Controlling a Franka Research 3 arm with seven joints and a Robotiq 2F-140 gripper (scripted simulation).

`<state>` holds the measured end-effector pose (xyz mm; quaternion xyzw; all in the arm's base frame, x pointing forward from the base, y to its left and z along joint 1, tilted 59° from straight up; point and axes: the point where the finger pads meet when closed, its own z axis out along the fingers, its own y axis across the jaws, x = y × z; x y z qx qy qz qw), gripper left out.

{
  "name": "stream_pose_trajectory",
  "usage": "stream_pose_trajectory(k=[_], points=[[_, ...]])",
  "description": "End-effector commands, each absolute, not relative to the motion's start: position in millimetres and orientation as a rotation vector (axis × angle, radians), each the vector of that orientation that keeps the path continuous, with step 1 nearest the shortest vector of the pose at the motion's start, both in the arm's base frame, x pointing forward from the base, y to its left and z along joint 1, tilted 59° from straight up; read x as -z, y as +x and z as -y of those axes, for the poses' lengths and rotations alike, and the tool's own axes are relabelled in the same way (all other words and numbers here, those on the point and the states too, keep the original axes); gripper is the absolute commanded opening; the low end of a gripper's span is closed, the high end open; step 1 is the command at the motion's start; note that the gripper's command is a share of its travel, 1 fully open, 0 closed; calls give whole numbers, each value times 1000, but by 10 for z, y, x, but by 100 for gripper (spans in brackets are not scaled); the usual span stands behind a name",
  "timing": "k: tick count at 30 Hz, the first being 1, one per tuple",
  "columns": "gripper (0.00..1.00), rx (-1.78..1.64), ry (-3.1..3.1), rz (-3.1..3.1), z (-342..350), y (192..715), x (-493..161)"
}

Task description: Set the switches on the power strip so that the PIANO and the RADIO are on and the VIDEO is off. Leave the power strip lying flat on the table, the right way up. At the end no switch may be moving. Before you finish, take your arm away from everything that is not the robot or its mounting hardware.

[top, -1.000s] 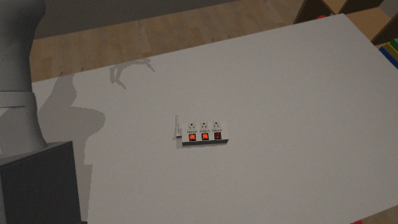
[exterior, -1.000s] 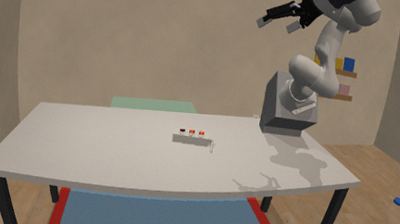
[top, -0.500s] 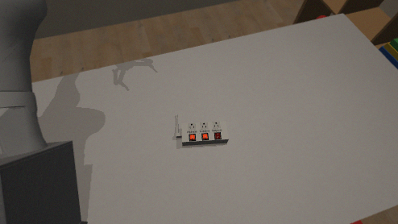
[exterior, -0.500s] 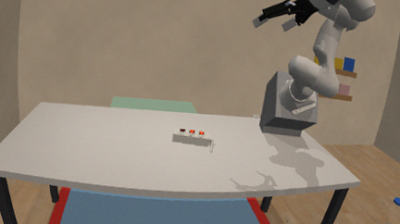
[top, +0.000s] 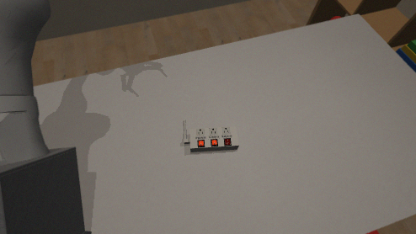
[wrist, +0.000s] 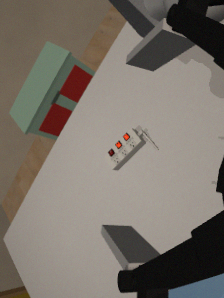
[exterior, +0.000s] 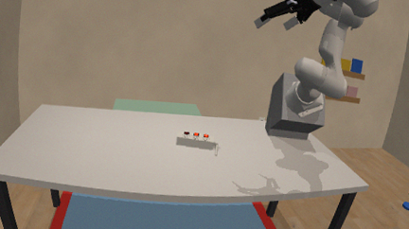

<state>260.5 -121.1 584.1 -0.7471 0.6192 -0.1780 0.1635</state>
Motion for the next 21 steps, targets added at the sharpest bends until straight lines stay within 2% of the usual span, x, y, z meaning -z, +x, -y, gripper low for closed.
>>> stream_pose_trajectory(k=[1,21], points=[[100,490,-2179,-1687,1306,2710,-5769],[100,470,-2218,-1604,1386,2843,-5679]])
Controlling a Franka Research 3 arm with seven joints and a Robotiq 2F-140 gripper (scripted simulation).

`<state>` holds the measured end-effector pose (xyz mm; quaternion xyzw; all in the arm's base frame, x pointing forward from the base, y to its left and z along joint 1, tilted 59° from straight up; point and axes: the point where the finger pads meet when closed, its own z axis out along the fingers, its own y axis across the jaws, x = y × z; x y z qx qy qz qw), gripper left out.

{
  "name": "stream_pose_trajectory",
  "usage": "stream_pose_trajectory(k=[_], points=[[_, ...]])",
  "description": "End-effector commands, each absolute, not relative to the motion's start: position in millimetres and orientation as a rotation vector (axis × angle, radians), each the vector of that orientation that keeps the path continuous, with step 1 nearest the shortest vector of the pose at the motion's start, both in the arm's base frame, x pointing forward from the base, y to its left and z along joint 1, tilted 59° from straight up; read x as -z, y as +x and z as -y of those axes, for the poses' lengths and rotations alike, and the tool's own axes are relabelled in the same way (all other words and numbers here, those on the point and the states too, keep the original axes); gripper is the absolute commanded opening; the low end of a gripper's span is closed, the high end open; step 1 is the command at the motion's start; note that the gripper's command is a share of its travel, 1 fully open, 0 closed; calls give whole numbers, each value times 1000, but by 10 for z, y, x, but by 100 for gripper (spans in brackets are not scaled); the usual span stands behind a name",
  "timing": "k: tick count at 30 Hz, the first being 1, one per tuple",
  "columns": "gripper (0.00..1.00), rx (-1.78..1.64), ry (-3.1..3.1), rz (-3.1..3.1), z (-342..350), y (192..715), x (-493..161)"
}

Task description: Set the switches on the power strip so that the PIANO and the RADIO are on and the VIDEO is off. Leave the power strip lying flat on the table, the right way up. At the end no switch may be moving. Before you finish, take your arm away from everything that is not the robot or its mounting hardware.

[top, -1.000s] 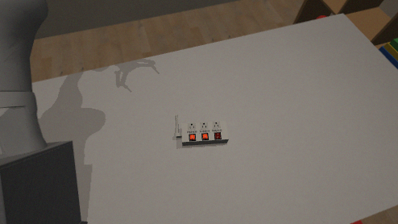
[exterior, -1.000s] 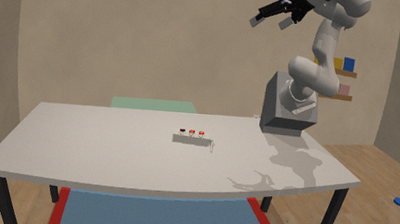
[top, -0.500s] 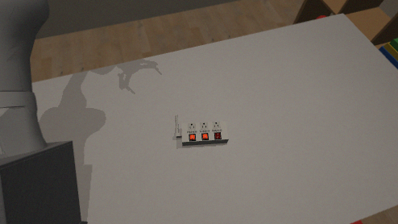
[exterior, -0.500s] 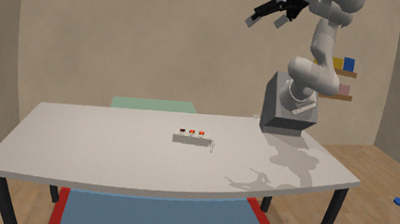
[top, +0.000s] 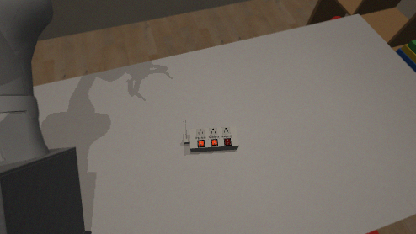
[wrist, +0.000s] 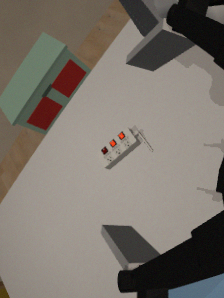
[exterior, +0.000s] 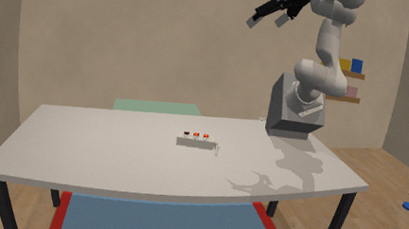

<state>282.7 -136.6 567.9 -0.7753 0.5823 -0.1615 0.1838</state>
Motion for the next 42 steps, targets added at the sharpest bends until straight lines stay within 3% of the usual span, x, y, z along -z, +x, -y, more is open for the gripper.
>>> stream_pose_trajectory(k=[1,42], points=[[100,470,-2218,-1604,1386,2843,-5679],[100,435,-2287,-1418,1545,3129,-5457]])
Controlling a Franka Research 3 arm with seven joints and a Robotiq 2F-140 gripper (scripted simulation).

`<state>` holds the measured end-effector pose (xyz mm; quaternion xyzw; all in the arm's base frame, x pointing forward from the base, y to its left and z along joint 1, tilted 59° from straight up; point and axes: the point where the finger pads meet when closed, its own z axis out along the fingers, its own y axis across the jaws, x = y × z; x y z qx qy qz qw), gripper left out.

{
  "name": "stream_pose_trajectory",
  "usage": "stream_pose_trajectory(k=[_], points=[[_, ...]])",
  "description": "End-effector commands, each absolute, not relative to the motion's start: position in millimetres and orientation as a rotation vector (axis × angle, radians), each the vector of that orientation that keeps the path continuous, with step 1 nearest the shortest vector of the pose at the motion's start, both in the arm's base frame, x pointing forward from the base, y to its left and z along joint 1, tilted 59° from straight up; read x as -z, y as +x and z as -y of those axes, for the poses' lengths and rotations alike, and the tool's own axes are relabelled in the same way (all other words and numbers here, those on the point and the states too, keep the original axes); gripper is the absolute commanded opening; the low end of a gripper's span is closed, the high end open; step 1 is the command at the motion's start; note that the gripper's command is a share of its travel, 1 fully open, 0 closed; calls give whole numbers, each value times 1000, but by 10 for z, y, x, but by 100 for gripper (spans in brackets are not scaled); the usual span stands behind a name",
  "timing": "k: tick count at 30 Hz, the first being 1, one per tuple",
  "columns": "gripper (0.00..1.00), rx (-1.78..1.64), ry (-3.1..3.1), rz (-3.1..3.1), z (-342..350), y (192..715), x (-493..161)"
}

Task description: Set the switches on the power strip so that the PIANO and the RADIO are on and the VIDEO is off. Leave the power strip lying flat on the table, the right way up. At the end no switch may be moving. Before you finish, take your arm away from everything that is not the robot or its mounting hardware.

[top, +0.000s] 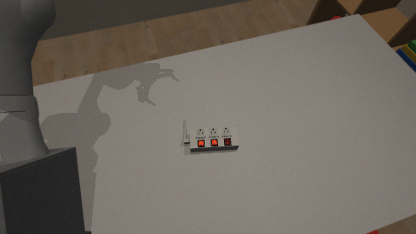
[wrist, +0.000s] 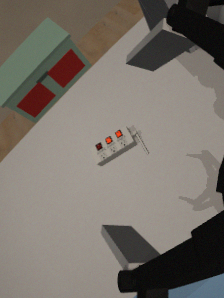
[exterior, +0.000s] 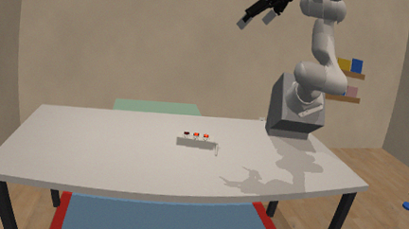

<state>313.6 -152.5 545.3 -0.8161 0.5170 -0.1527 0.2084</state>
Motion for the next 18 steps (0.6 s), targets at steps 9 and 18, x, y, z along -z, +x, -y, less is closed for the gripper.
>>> stream_pose_trajectory(k=[9,18], points=[[100,421,-2316,-1316,1621,3280,-5322],[100,421,-2316,-1316,1621,3280,-5322]])
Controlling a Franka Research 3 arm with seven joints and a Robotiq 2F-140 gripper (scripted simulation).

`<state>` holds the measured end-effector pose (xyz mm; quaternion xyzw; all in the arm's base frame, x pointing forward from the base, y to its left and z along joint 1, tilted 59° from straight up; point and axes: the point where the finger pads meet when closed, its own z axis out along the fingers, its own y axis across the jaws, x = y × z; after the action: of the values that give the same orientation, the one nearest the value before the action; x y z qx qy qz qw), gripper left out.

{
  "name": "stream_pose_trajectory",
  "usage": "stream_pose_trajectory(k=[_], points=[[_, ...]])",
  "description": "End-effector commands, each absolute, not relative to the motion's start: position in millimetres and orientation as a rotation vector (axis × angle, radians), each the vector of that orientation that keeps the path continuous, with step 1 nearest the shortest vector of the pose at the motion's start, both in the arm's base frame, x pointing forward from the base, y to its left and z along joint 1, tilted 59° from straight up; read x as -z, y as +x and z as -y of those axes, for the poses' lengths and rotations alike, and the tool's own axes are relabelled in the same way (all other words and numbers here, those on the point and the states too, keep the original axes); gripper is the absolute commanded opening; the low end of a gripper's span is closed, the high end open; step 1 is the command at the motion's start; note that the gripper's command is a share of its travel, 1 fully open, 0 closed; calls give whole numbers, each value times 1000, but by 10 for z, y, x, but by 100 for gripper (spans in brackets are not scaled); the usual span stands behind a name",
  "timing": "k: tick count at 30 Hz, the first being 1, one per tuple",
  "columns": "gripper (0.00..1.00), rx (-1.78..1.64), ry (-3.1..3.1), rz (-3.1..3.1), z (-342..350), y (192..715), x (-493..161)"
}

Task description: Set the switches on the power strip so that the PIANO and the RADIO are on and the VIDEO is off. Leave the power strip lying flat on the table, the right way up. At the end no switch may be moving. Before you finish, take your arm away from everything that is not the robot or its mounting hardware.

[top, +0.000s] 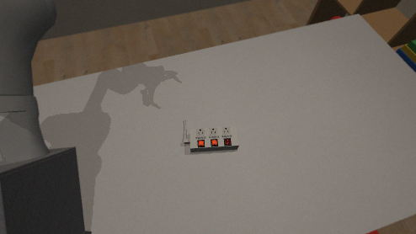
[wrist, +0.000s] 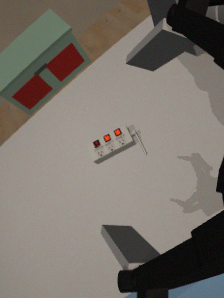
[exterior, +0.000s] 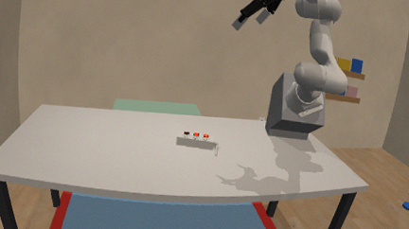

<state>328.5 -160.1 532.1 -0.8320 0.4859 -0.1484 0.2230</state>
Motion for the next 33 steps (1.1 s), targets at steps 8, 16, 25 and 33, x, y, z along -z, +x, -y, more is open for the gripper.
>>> stream_pose_trajectory(k=[8,16,25,33], points=[[100,421,-2316,-1316,1621,3280,-5322],[100,411,-2339,-1211,1691,3435,-5171],[100,411,-2339,-1211,1691,3435,-5171],[100,404,-2358,-1103,1754,3592,-5004]])
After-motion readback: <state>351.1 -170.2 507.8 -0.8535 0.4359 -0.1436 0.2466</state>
